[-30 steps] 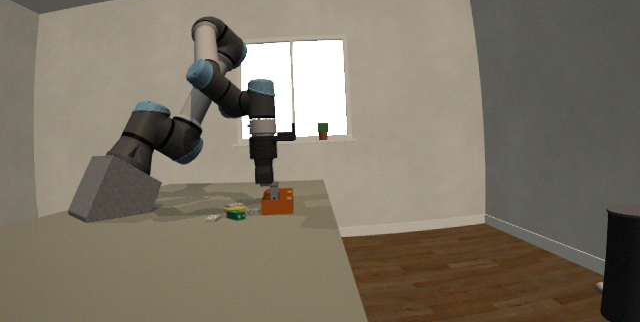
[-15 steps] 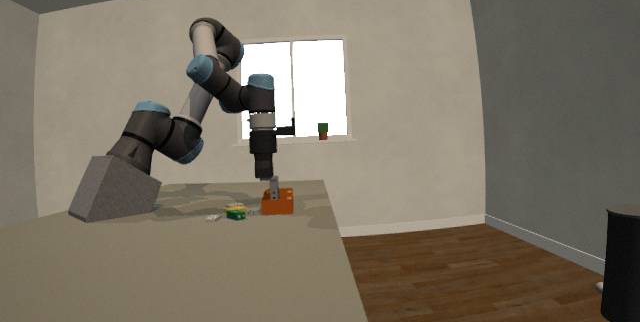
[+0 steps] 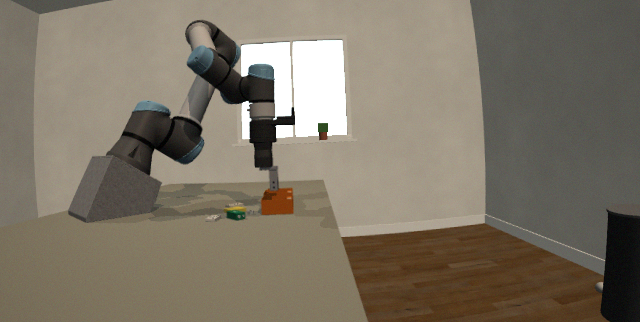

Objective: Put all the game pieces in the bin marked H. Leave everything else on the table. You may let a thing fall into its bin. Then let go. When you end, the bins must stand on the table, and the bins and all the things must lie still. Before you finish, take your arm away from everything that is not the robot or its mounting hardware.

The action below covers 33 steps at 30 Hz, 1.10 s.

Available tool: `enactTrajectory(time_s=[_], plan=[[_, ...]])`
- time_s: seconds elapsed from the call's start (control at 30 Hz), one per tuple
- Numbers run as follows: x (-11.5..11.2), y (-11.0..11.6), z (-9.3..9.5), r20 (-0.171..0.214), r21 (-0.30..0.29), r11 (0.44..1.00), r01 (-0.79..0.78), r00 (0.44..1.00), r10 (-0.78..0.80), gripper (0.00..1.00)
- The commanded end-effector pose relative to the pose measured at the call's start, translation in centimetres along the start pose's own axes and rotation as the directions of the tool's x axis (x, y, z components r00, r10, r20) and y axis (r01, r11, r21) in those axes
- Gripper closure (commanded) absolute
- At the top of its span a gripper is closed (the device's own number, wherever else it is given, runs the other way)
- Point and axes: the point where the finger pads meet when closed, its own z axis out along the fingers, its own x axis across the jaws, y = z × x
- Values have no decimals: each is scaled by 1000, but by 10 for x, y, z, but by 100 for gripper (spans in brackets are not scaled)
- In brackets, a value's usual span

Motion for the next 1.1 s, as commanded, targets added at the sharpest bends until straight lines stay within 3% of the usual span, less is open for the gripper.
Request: enactTrajectory(time_s=[0.0,0.2,0.23,0.3,0.53,0.8,0.87,0.9,1.07], plan=[[0,0,-8,0,0,1000,1,1000,-1,36],[0,0,-8,0,0,1000,1,1000,-1,36],[4,7,-8,0,0,999,-49,999,49,21],[4,7,-8,0,0,999,-49,999,49,21],[34,58,-8,1,0,947,-320,947,320,21],[67,115,-9,1,-3,826,-564,826,564,21],[67,115,-9,1,-3,826,-564,826,564,21],[72,123,-9,1,-3,767,-641,767,641,21],[91,155,-9,1,-3,660,-751,660,751,21]])
